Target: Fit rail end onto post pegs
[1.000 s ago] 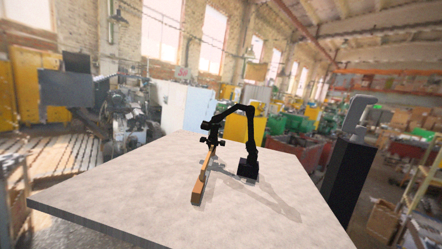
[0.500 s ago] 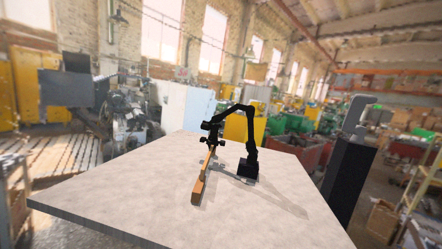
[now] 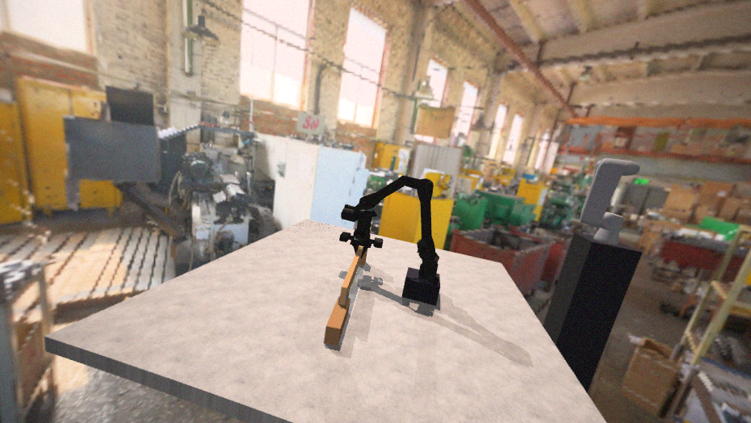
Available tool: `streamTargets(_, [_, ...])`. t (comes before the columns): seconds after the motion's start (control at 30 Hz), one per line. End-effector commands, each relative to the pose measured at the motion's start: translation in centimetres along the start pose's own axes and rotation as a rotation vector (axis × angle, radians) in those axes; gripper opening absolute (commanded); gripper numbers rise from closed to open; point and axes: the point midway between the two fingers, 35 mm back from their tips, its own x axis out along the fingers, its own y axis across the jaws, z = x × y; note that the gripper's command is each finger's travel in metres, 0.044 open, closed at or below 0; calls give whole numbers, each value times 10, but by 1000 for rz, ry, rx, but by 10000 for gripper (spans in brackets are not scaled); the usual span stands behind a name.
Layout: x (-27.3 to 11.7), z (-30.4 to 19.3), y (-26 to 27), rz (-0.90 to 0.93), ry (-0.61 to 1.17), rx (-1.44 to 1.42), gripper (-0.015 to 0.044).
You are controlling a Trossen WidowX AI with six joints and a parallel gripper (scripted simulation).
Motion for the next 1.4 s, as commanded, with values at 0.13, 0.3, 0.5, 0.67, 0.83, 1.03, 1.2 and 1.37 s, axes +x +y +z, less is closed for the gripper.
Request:
streamTargets(0.13, [-1, -4, -1, -3, 7, -2, 0])
streamTargets(0.3, [-1, -6, -1, -3, 7, -2, 0])
streamTargets(0.5, [-1, -8, -1, -3, 7, -2, 0])
streamTargets(0.67, [0, -5, 0, -1, 4, 0, 131])
streamTargets(0.83, [0, -5, 0, -1, 4, 0, 262])
streamTargets(1.03, [0, -5, 0, -1, 4, 0, 420])
streamTargets(1.2, [0, -5, 0, -1, 4, 0, 440])
streamTargets(1.37, [-15, 10, -1, -2, 4, -1, 440])
